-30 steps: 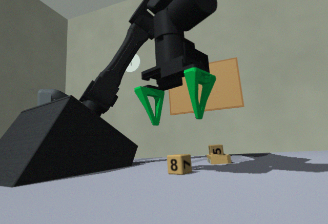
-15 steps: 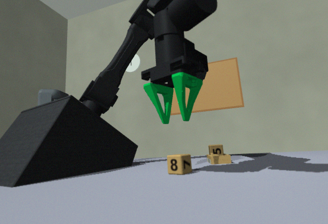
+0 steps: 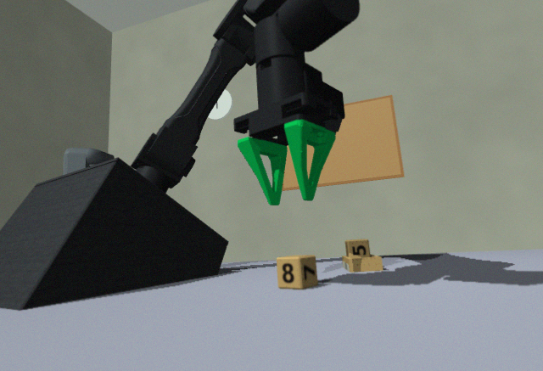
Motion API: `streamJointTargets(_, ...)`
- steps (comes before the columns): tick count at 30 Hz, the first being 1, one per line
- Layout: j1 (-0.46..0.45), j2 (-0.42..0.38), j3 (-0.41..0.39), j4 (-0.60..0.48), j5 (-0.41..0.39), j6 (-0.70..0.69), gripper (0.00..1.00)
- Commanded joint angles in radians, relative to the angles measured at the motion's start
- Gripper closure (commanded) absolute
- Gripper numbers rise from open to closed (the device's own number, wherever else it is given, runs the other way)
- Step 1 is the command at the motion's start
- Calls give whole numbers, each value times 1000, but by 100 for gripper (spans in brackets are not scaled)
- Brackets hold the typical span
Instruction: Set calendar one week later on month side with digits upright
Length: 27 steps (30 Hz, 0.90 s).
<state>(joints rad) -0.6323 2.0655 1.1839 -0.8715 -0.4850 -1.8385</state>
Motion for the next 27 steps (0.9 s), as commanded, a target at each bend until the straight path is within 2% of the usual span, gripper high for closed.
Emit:
streamJointTargets(1, 0, -40, 23, -22, 2, -7, 55)
streamJointTargets(17, -4, -36, -5, -16, 1, 1, 55)
streamJointTargets(27, 16, -8, -37, 47, -6, 19, 55)
